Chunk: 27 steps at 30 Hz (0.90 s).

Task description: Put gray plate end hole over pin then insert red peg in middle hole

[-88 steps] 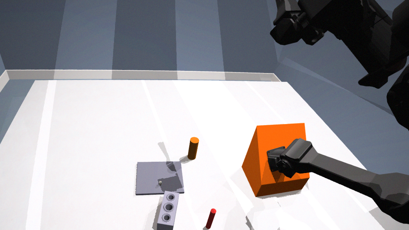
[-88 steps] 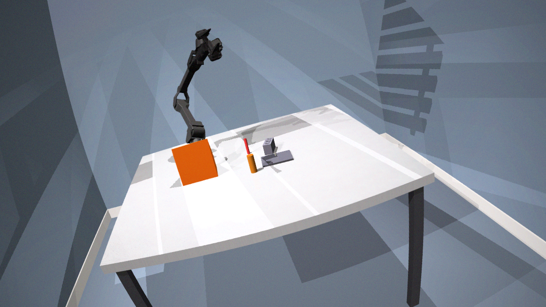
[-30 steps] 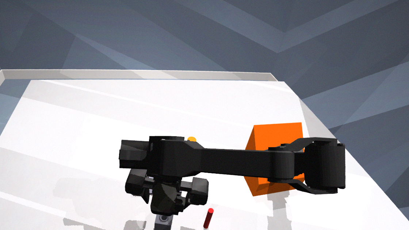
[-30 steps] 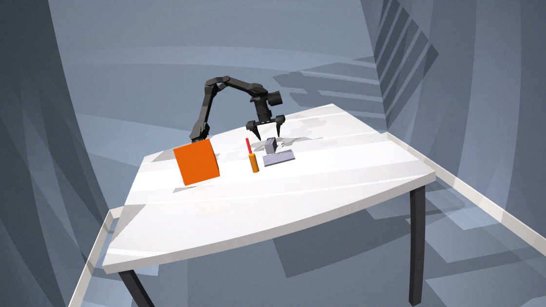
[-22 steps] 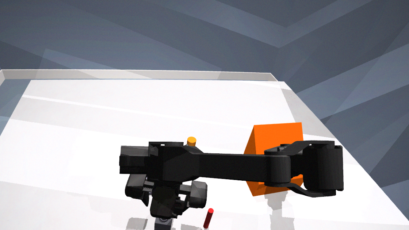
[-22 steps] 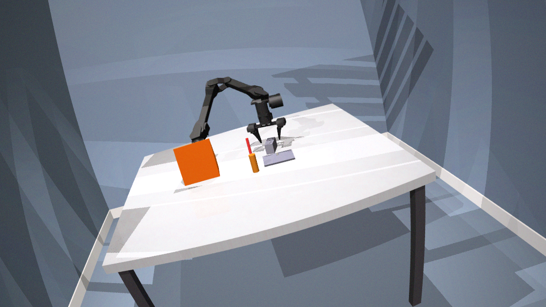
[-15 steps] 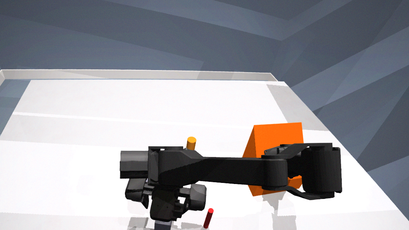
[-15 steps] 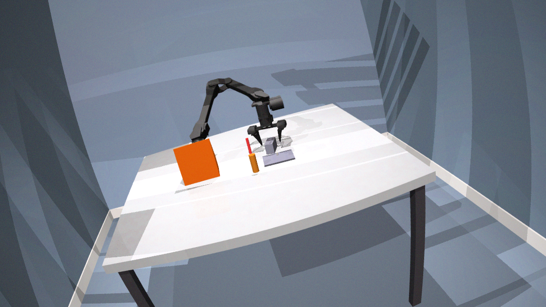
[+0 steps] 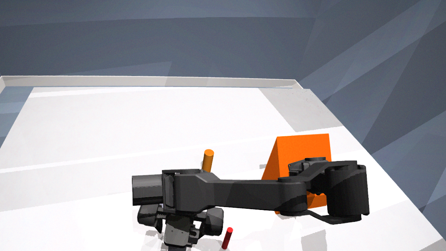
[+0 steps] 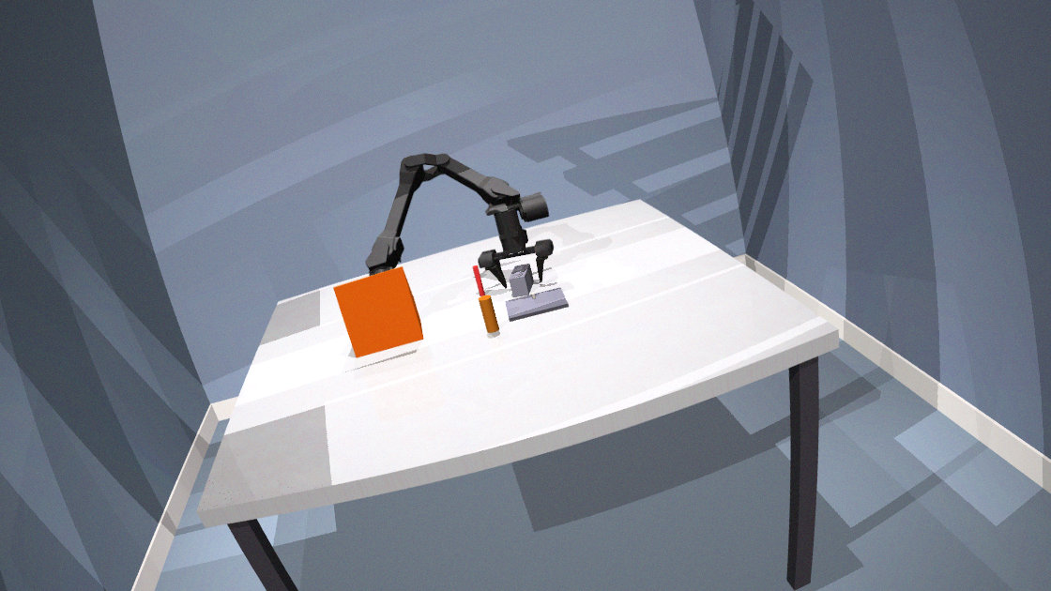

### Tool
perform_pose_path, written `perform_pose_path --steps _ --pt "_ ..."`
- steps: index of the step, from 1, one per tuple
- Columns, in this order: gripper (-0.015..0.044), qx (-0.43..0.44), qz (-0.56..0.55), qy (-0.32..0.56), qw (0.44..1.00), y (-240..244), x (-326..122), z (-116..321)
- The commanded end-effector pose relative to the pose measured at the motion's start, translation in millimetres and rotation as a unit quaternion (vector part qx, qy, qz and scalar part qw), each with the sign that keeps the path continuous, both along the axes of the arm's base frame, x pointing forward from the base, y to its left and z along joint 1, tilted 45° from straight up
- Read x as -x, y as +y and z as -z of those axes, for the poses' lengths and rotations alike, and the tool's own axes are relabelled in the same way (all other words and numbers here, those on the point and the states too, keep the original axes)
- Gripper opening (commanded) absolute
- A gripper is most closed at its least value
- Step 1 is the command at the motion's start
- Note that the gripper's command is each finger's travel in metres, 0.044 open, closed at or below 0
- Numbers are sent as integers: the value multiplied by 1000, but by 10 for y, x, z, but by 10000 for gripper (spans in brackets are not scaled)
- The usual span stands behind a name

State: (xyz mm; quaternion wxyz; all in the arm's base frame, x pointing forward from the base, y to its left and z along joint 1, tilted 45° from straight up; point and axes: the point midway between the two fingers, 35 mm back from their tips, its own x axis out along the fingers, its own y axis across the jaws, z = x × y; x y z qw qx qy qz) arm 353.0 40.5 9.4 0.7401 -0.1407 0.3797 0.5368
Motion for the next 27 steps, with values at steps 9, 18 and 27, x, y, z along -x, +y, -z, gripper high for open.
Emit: perform_pose_path --steps 9,18,27 --pt "230 -4 1 5 1000 38 16 43" --pt "72 -4 1 5 1000 38 16 43" --pt "0 -3 1 5 1000 -21 5 -3"
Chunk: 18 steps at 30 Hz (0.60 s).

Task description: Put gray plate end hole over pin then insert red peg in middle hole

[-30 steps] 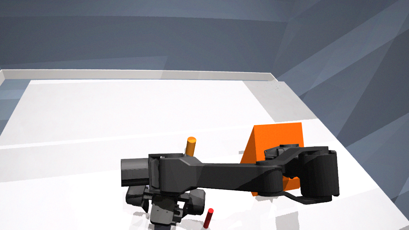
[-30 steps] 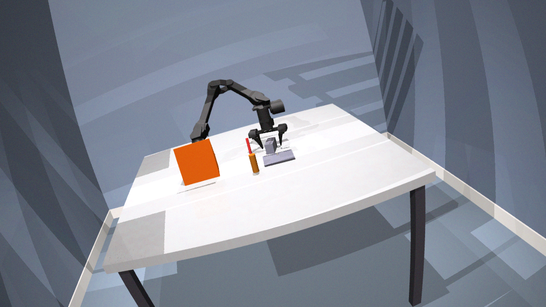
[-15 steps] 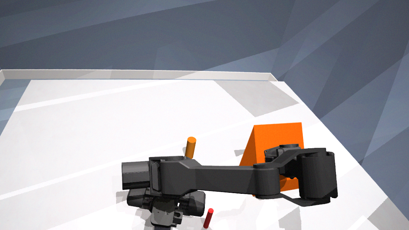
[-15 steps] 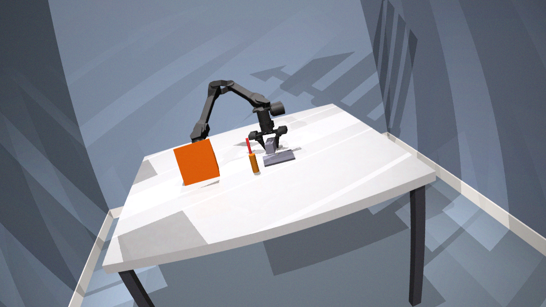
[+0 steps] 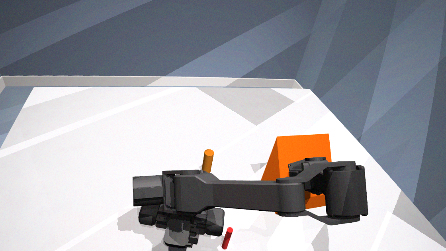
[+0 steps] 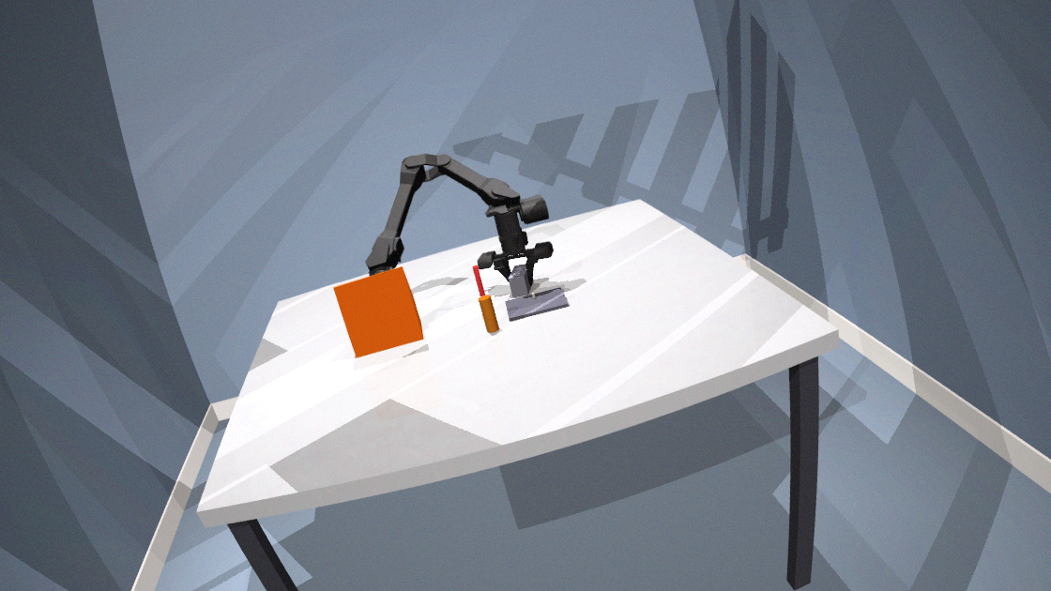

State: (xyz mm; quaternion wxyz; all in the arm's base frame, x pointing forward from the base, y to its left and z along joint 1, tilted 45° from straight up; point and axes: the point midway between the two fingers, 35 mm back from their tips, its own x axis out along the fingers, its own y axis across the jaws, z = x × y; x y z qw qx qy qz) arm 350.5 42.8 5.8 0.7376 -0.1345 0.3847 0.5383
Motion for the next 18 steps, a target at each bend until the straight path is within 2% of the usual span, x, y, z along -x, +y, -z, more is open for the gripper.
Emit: perform_pose_path --steps 1,18 --pt "0 0 1 -3 1000 -68 -24 -58" --pt "0 4 1 -3 1000 -458 -36 -398"
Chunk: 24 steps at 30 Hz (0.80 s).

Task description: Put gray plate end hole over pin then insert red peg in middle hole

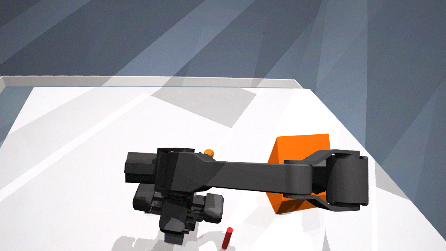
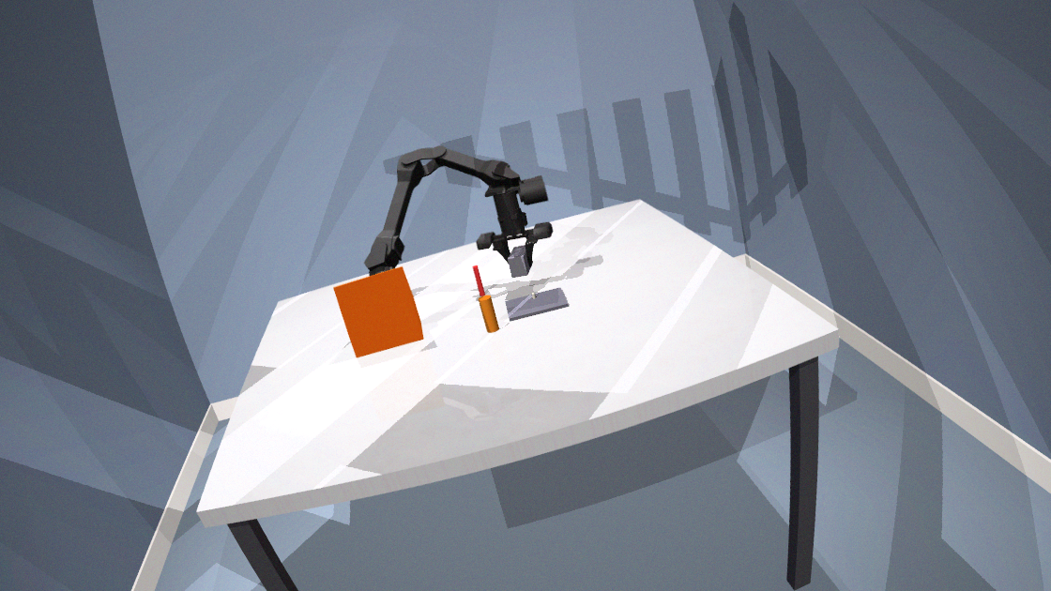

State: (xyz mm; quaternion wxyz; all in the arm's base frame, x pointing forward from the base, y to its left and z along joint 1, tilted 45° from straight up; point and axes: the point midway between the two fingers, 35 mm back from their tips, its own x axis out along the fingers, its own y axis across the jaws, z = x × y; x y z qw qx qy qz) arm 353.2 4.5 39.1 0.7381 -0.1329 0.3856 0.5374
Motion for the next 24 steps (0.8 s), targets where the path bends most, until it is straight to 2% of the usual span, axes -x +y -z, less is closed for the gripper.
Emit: perform_pose_path --steps 1,24 --pt "0 4 -1 -4 1000 -97 -6 -86" --pt "0 1 -1 -4 1000 -564 124 -597"
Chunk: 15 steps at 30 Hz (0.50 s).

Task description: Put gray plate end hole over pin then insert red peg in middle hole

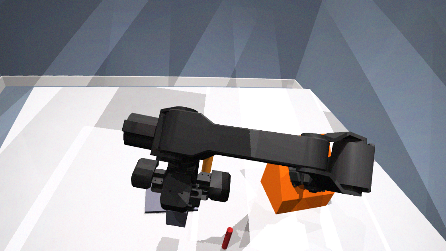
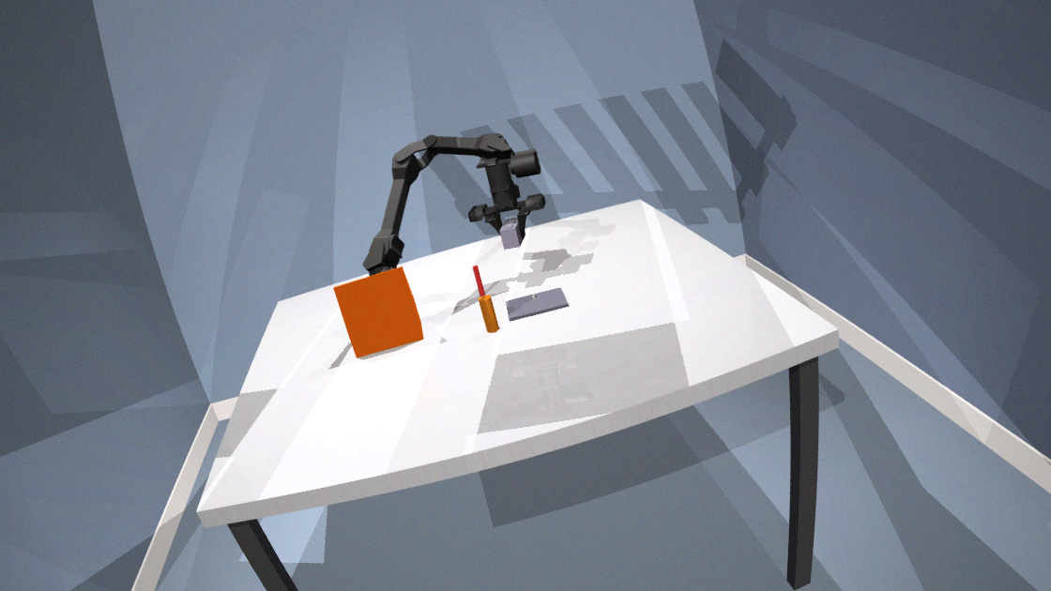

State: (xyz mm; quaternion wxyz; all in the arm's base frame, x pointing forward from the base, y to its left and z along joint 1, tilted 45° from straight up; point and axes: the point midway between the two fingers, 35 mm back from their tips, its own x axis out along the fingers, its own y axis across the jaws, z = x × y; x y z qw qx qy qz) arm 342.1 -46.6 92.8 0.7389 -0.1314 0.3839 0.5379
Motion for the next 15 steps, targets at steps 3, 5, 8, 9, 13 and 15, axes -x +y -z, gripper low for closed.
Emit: perform_pose_path --steps 3,5,8,9,13,15 --pt "0 3 0 -1 1000 -63 13 -43" --pt "0 2 5 3 1000 -80 10 15" --pt "0 1 13 11 1000 -107 6 109" --pt "0 1 15 13 1000 -116 6 140" --pt "0 -1 26 24 999 -150 6 266" --pt "0 -2 31 29 999 -166 8 329"
